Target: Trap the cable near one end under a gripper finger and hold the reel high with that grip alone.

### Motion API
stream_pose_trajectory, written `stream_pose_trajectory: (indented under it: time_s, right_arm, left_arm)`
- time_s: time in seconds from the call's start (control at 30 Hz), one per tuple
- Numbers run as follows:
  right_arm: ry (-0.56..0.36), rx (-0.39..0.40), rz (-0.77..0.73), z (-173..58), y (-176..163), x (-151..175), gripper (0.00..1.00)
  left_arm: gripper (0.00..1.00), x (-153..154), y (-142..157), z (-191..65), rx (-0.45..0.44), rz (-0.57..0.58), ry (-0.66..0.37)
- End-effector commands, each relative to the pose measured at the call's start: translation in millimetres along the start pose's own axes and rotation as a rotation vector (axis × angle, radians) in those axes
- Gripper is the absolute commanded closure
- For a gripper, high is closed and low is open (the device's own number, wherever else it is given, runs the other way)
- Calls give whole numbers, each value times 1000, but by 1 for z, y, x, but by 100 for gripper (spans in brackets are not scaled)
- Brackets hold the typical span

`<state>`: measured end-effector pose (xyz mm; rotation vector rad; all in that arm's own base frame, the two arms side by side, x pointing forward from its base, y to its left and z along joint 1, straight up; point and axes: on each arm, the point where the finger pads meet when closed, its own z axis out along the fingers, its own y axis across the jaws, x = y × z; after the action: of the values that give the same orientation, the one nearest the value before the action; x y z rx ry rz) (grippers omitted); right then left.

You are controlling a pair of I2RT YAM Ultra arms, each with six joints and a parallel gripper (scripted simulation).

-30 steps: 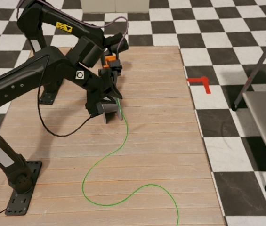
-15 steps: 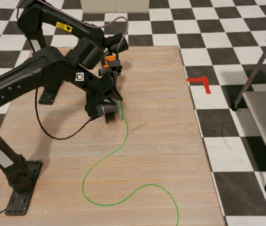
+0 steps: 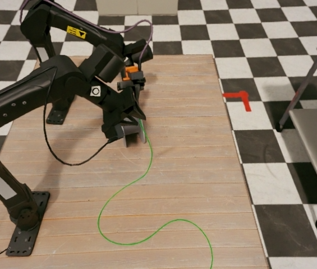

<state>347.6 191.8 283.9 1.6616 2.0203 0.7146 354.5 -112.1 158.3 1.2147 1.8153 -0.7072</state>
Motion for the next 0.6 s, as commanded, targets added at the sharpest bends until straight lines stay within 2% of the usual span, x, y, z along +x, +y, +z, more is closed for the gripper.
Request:
stream_pose_trajectory:
  time_s: [0.0,0.23,0.57]
  right_arm:
    - [3,-40,-4,-9,12,2,70]
    - [-5,-49,5,-8,12,-7,70]
    - [12,-65,-46,-7,12,-11,70]
  left_arm:
    - [100,-4,-4,-7,-6,7,-12]
    - [100,-20,4,-14,-29,47,-25]
    - [100,-30,2,-20,-21,32,-21]
